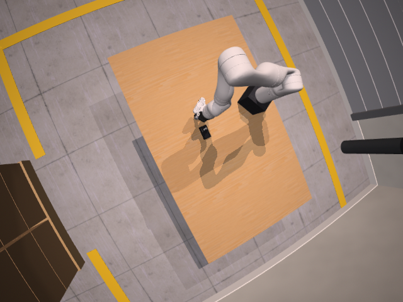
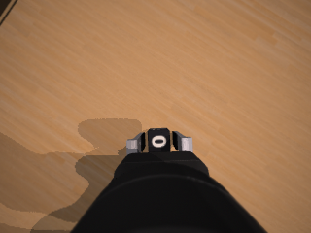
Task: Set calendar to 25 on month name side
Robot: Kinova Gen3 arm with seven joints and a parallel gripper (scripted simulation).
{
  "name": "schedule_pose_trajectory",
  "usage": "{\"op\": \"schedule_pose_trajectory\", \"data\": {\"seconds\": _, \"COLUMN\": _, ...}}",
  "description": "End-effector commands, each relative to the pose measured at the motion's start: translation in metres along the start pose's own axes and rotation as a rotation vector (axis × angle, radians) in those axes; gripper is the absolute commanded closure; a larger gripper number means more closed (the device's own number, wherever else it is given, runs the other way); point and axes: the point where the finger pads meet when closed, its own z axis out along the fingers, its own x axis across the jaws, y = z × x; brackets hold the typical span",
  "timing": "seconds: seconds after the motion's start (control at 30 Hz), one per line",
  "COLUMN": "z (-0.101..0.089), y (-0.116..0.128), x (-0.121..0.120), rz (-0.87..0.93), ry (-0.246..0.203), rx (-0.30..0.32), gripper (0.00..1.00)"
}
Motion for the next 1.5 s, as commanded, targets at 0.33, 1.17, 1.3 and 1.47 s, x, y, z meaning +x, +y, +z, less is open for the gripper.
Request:
{"op": "schedule_pose_trajectory", "data": {"seconds": 0.33, "z": -0.0005, "y": -0.0004, "x": -0.0004, "rz": 0.0, "ry": -0.001, "rx": 0.001, "gripper": 0.1}}
{"op": "schedule_pose_trajectory", "data": {"seconds": 1.17, "z": -0.0005, "y": -0.0004, "x": -0.0004, "rz": 0.0, "ry": -0.001, "rx": 0.001, "gripper": 0.4}}
{"op": "schedule_pose_trajectory", "data": {"seconds": 1.3, "z": -0.0005, "y": -0.0004, "x": -0.0004, "rz": 0.0, "ry": -0.001, "rx": 0.001, "gripper": 0.4}}
{"op": "schedule_pose_trajectory", "data": {"seconds": 1.47, "z": -0.0005, "y": -0.0004, "x": -0.0004, "rz": 0.0, "ry": -0.001, "rx": 0.001, "gripper": 0.4}}
